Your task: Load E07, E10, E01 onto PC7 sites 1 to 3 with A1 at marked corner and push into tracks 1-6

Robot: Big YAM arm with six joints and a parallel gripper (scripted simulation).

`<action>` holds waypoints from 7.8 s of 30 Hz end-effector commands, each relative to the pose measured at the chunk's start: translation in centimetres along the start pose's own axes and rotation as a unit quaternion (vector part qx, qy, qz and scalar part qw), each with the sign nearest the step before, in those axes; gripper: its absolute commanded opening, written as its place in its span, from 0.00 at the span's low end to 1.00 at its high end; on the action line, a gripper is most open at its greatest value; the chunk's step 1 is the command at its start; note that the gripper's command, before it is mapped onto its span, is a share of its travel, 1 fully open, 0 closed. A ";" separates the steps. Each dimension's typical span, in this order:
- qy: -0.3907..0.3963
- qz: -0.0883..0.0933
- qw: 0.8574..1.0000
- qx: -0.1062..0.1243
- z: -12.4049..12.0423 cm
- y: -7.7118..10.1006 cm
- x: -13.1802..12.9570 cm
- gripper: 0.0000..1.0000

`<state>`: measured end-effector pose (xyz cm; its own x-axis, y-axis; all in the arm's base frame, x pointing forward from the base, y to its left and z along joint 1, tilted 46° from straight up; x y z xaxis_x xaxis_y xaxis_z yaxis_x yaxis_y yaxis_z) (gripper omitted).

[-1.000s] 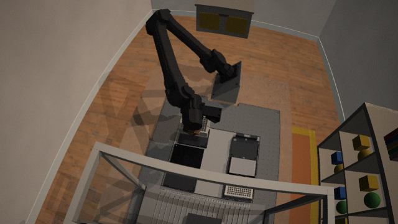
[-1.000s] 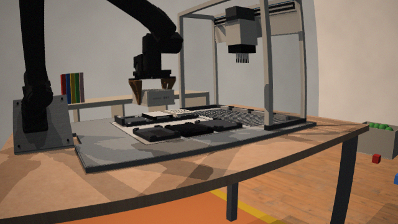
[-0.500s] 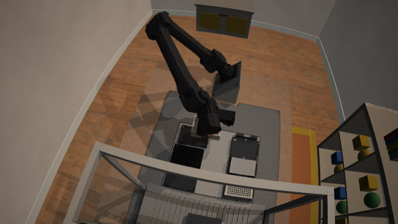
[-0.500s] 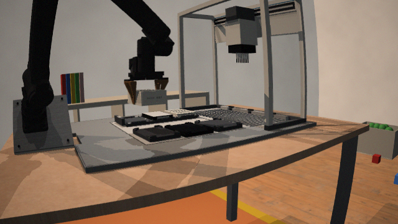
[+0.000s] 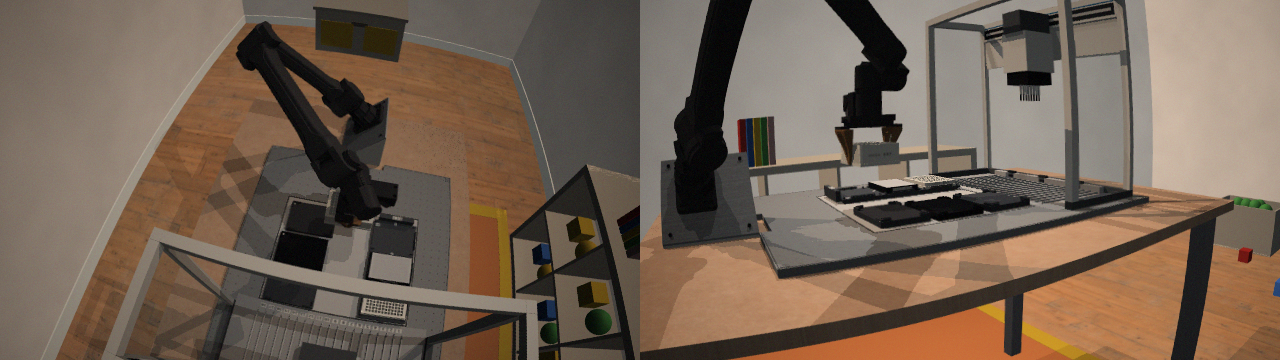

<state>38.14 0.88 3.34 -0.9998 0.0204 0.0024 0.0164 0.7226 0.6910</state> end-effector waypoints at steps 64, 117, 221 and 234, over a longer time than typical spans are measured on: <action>-0.015 -0.020 1.000 -0.011 15.1 1.8 -2.5 0.00; -0.007 -0.031 0.999 -0.011 15.9 -5.2 -2.9 0.00; -0.022 -0.034 0.999 -0.016 15.3 -3.4 -3.2 0.94; -0.023 -0.034 0.999 -0.018 15.2 0.5 -3.0 0.94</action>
<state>39.07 8.62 -9.54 -0.9999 0.0147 -0.0034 0.0083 0.7245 0.6892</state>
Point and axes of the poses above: the point where the finger pads meet when closed, its own y axis back along the fingers, its own x axis across the jaws, z = x × y, the point moved 1 cm from there along y, back along the fingers, and after that the axes turned 1 degree about -y, right-handed, at the moved point
